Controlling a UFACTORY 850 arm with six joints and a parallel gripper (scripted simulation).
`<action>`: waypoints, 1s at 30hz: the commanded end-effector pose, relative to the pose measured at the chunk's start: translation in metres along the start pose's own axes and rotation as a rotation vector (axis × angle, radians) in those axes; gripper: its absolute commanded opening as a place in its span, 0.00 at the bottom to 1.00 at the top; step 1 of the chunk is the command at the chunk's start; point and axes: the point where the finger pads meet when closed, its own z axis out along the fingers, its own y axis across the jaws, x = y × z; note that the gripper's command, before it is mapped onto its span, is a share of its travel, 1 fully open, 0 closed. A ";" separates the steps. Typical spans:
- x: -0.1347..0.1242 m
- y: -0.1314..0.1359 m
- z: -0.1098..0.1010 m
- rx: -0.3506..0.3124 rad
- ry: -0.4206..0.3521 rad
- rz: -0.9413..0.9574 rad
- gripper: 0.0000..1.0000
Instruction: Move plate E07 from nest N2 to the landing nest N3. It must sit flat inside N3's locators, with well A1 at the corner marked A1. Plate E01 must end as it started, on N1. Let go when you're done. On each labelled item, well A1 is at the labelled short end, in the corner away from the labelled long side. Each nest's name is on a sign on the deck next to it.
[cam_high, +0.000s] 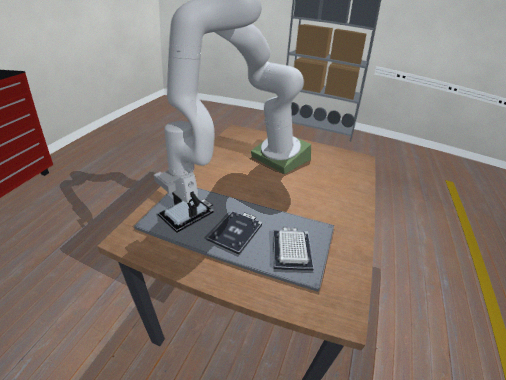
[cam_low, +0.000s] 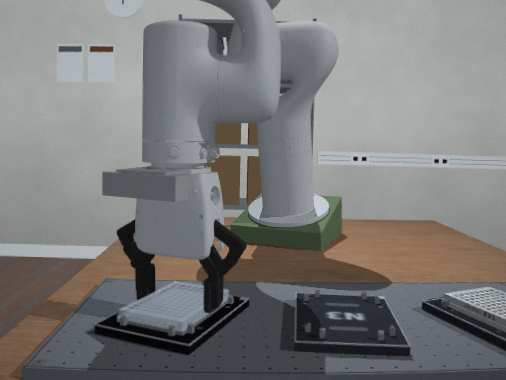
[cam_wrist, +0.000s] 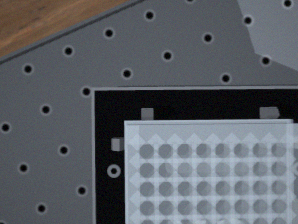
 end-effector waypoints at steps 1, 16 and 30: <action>0.001 0.000 0.000 0.000 0.002 0.000 1.00; 0.001 0.000 -0.001 0.000 0.002 0.000 0.00; 0.001 0.000 -0.001 0.000 0.002 0.000 0.00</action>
